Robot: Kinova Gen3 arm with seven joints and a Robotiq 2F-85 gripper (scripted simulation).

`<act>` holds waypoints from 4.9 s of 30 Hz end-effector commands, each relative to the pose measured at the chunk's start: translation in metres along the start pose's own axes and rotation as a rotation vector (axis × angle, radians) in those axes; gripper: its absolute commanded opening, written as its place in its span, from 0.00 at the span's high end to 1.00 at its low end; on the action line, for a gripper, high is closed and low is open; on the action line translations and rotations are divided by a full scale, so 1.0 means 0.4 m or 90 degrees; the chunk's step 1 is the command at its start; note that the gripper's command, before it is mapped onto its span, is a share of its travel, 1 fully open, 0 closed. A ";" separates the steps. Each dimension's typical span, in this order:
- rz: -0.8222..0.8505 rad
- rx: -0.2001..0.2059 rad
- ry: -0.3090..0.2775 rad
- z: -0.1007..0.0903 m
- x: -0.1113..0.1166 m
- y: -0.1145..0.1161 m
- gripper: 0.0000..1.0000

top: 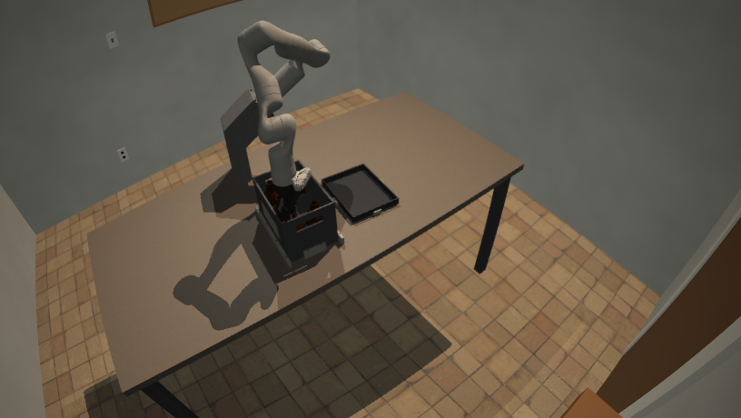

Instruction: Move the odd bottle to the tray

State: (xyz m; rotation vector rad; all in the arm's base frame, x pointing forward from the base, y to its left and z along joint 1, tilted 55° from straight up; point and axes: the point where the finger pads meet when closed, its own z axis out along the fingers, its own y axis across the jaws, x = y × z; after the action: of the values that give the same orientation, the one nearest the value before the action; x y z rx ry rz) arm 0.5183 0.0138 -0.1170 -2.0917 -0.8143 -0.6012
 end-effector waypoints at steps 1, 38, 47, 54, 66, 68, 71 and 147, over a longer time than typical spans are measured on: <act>0.000 -0.002 0.000 -0.003 0.001 0.002 0.36; 0.000 -0.002 0.000 -0.006 0.001 0.002 0.36; 0.000 -0.002 0.000 -0.044 0.001 0.002 0.36; 0.000 -0.002 0.000 -0.092 0.001 0.002 0.36; 0.000 -0.002 0.000 -0.182 0.000 0.002 0.36; 0.000 -0.002 0.000 -0.194 0.000 0.002 0.36; 0.000 -0.002 0.000 -0.203 0.000 0.002 0.36; 0.000 -0.001 0.000 -0.218 0.146 -0.144 0.36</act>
State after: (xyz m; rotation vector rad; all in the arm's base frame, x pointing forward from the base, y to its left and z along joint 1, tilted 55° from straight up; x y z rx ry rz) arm 0.5043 -0.0084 -0.0007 -2.0918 -0.8143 -0.6015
